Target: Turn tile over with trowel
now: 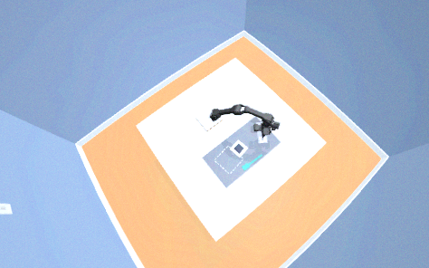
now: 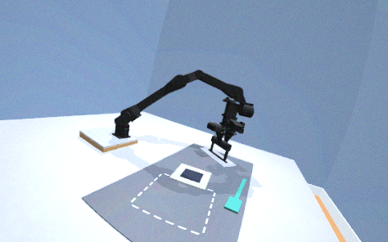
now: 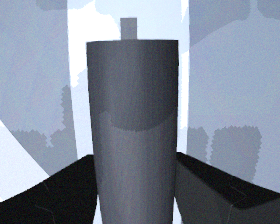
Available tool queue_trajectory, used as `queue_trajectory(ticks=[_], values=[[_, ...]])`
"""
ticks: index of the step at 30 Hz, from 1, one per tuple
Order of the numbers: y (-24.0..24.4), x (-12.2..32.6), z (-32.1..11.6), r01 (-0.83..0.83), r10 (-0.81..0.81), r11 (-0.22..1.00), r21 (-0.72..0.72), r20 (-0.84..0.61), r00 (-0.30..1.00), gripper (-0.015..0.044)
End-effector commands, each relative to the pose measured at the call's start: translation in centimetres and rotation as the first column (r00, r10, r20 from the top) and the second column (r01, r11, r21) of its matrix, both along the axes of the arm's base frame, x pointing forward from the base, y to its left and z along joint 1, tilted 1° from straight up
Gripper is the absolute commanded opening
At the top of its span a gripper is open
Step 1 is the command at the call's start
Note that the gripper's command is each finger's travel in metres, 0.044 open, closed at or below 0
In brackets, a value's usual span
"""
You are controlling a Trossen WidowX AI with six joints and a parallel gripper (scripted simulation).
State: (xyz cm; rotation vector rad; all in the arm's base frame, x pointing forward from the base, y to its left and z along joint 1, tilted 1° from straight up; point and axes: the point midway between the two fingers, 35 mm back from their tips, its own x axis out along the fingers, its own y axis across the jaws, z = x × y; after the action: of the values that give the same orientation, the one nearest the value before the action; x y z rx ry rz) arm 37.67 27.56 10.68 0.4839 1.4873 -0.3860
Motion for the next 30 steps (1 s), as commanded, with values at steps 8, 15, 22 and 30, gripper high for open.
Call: queue_trajectory(ticks=[8,15,22,30], values=[[-0.03,0.03,-0.02,0.333,-0.332,0.943,0.014,-0.019,0.943,0.013],[-0.04,0.03,-0.03,0.522,-0.521,0.853,0.02,-0.033,0.853,0.013],[-0.04,0.03,-0.03,0.654,-0.653,0.756,0.023,-0.044,0.756,0.013],[-0.04,0.03,-0.03,0.654,-0.653,0.756,0.023,-0.044,0.756,0.0209]])
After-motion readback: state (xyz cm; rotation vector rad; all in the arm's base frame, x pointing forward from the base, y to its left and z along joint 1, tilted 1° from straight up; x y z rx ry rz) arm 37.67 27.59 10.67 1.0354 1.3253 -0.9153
